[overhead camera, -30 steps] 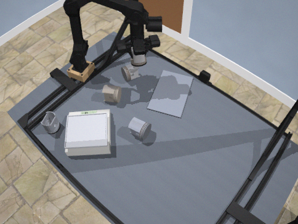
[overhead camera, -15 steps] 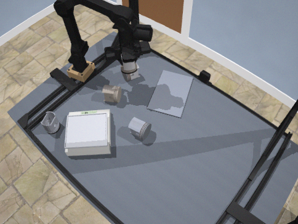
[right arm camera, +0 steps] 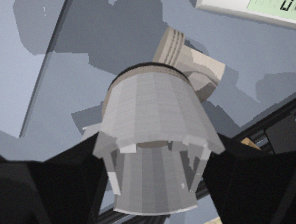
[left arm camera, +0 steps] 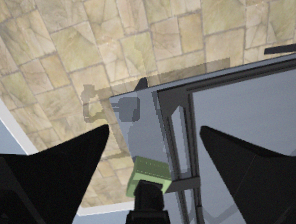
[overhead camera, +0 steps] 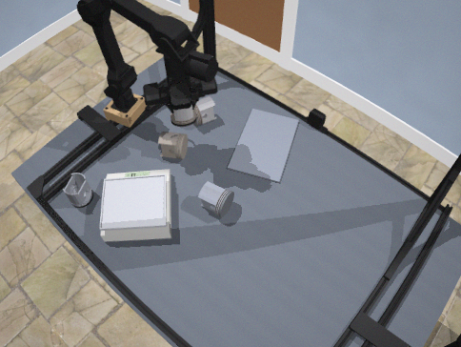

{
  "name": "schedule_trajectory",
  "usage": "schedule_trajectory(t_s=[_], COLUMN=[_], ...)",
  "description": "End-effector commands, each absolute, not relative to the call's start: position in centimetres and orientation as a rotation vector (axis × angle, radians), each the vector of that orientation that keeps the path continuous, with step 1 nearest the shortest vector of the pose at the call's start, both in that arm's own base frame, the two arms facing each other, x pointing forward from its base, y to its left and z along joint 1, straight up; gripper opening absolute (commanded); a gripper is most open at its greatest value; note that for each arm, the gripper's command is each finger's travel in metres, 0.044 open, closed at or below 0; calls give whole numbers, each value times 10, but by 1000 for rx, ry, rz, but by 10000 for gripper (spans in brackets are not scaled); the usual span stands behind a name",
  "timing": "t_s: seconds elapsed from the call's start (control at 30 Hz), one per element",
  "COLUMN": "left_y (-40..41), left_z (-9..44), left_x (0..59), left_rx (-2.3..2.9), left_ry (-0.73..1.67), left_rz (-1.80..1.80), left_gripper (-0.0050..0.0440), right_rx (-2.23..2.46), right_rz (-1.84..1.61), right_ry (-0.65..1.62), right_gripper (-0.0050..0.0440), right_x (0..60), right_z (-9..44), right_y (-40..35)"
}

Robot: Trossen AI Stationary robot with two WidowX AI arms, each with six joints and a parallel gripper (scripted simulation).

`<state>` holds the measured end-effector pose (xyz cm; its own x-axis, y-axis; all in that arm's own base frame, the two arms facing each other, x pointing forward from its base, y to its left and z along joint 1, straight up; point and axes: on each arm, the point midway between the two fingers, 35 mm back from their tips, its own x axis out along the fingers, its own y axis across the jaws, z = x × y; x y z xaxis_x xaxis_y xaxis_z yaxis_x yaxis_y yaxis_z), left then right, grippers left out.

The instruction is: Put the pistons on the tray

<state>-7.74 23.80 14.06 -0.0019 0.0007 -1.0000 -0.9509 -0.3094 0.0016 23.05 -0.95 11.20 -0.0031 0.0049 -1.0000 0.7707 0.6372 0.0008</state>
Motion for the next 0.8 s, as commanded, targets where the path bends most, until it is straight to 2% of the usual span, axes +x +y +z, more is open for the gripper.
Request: schedule_trajectory(t_s=[0.0, 0.77], left_y=[238, 238], left_z=[141, 141], left_x=[-77, -77], left_rx=[-1436, -1436], left_ry=[1044, 1044], left_rz=[1436, 1436], left_gripper=[440, 440], right_rx=[692, 692], right_rz=[-679, -679], right_ry=[1456, 1456], right_gripper=[158, 158], right_x=[226, 207], right_z=[117, 130], right_y=[-28, -120])
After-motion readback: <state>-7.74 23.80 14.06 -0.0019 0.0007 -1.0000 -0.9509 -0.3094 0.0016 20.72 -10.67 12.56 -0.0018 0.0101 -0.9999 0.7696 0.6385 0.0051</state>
